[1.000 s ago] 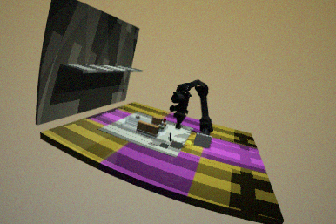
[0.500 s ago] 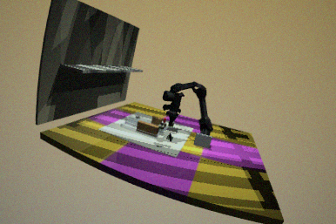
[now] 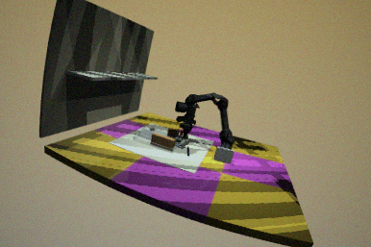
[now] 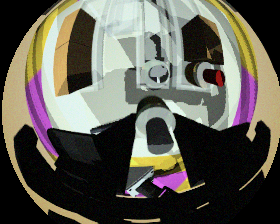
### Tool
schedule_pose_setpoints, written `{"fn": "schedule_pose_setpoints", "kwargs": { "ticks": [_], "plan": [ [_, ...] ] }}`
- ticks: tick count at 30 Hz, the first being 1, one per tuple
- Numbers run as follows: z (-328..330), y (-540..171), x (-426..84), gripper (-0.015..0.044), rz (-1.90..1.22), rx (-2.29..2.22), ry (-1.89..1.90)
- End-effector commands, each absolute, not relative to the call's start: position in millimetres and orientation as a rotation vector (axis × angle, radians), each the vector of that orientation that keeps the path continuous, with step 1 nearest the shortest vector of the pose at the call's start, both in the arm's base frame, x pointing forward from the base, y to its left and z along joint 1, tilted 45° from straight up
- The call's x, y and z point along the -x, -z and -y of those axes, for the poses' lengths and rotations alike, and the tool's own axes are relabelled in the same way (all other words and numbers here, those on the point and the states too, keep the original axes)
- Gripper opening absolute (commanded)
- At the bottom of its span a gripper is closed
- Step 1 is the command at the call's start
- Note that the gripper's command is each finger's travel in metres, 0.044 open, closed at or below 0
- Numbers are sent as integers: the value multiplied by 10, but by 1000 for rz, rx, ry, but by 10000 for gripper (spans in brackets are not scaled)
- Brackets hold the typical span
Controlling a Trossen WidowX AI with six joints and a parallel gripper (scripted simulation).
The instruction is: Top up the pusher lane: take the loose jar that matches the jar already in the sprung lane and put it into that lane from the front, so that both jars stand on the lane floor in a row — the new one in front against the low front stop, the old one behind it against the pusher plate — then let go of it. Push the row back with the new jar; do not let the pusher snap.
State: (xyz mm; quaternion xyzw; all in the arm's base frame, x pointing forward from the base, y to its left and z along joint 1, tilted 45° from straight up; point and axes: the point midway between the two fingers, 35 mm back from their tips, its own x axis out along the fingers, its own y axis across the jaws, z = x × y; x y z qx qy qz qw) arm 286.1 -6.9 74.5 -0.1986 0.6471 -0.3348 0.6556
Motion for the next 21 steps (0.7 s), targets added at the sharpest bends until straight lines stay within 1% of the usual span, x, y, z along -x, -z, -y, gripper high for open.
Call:
{"fn": "schedule_pose_setpoints", "kwargs": {
  "ticks": [1,10,21],
  "plan": [
    [121,-767,-2862,0,-1464,460,757],
    [275,-613,-2853,0,-1464,461,757],
    [282,-610,-2872,0,-1464,461,757]
  ]
}}
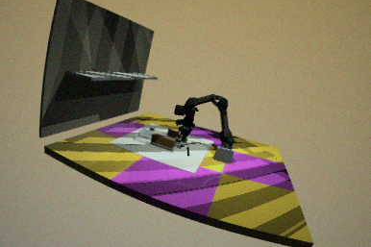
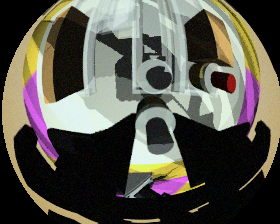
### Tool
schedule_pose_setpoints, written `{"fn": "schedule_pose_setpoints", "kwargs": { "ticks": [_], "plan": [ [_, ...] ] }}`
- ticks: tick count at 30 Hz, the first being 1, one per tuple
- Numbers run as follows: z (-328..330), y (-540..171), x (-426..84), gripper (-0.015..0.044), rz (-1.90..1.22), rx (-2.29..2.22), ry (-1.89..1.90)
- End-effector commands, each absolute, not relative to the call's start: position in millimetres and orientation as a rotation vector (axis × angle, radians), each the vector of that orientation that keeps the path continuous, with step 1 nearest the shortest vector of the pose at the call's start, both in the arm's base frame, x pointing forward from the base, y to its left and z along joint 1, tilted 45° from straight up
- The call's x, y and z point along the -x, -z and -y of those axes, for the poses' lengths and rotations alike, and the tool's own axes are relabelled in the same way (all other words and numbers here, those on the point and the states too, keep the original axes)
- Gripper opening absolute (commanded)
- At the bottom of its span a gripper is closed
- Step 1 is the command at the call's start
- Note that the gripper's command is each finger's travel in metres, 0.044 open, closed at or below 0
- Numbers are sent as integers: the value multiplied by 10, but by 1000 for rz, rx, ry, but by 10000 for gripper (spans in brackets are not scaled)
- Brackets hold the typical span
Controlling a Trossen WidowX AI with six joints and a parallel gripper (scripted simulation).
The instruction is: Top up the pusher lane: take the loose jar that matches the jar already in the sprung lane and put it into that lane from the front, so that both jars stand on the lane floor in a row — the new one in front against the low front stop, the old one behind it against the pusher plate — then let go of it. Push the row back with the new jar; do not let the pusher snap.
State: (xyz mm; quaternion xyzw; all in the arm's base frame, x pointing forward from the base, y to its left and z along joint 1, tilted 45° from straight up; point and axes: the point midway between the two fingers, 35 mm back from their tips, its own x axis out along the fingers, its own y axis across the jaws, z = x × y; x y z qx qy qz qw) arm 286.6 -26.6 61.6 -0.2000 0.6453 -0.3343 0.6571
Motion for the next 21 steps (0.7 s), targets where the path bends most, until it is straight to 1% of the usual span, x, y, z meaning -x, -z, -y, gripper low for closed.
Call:
{"fn": "schedule_pose_setpoints", "kwargs": {
  "ticks": [1,21],
  "plan": [
    [283,-610,-2876,0,-1463,461,757],
    [296,-616,-2948,0,-1463,460,757]
  ]
}}
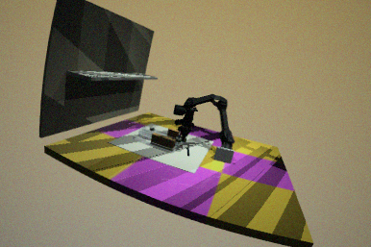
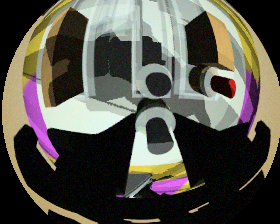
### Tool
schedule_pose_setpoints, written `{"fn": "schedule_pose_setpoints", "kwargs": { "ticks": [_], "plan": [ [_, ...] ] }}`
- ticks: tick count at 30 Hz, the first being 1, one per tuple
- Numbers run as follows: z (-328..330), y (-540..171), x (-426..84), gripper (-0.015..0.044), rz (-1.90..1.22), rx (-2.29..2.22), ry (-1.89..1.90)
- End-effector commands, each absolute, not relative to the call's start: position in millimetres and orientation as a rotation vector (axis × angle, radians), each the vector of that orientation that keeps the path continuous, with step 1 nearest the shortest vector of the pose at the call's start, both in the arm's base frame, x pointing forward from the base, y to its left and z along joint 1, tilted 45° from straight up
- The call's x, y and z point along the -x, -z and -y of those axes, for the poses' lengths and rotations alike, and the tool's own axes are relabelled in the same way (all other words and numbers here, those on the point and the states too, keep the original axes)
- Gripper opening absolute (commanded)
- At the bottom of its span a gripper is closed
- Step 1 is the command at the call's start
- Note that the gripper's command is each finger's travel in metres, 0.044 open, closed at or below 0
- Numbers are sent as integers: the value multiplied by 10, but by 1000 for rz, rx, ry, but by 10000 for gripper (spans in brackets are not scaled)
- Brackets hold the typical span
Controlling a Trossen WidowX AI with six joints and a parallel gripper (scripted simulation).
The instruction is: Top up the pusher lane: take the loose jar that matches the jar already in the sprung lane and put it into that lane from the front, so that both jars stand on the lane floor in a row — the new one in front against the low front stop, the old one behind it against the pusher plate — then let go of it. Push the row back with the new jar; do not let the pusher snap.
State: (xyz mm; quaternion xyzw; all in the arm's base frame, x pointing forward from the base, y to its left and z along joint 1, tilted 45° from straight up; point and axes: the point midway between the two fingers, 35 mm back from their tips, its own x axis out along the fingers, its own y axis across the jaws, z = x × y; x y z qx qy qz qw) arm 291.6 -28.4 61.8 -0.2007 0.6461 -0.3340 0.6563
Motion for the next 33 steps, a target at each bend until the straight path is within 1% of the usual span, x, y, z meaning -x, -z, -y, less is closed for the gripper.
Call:
{"fn": "schedule_pose_setpoints", "kwargs": {
  "ticks": [1,33],
  "plan": [
    [296,-616,-2952,0,-1463,460,757],
    [321,-624,-3067,0,-1462,460,757]
  ]
}}
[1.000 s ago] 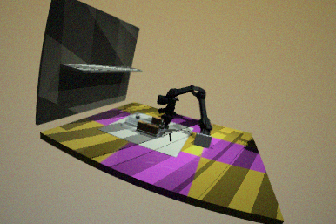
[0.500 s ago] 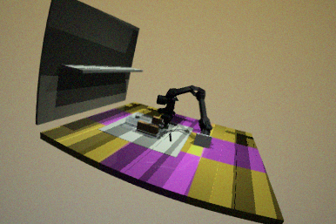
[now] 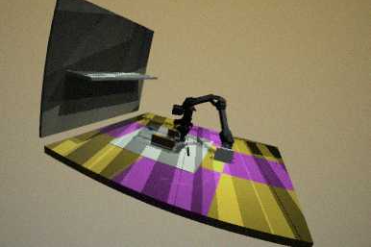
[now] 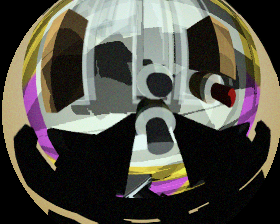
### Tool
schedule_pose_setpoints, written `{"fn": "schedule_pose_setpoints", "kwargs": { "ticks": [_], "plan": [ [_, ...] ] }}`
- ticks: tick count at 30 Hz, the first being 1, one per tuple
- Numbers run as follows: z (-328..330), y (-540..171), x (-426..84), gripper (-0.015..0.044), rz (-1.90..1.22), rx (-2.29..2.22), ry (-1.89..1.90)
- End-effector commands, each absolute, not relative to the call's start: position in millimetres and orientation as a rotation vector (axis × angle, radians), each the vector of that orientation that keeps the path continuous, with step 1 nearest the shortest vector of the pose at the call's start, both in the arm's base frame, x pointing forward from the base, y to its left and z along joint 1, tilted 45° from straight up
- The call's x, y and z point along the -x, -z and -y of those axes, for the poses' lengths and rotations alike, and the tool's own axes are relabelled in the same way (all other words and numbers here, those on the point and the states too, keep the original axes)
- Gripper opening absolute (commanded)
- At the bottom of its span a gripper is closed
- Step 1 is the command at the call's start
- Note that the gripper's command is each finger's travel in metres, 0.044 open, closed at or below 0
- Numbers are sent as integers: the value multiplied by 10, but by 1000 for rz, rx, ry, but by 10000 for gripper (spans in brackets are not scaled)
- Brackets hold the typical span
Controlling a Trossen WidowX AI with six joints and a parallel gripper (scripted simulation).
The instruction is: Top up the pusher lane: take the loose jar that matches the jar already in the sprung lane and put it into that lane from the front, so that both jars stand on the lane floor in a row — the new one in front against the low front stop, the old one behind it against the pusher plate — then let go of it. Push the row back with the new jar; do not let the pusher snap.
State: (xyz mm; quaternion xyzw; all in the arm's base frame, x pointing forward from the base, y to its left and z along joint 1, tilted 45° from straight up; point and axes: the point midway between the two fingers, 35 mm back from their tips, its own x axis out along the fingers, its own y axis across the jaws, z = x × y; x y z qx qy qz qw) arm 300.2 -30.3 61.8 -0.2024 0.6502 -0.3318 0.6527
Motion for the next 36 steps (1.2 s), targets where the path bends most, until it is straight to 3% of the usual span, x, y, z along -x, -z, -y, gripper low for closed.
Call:
{"fn": "schedule_pose_setpoints", "kwargs": {
  "ticks": [1,36],
  "plan": [
    [322,-624,-3071,0,-1462,460,757],
    [354,-632,-3195,0,-1462,460,757]
  ]
}}
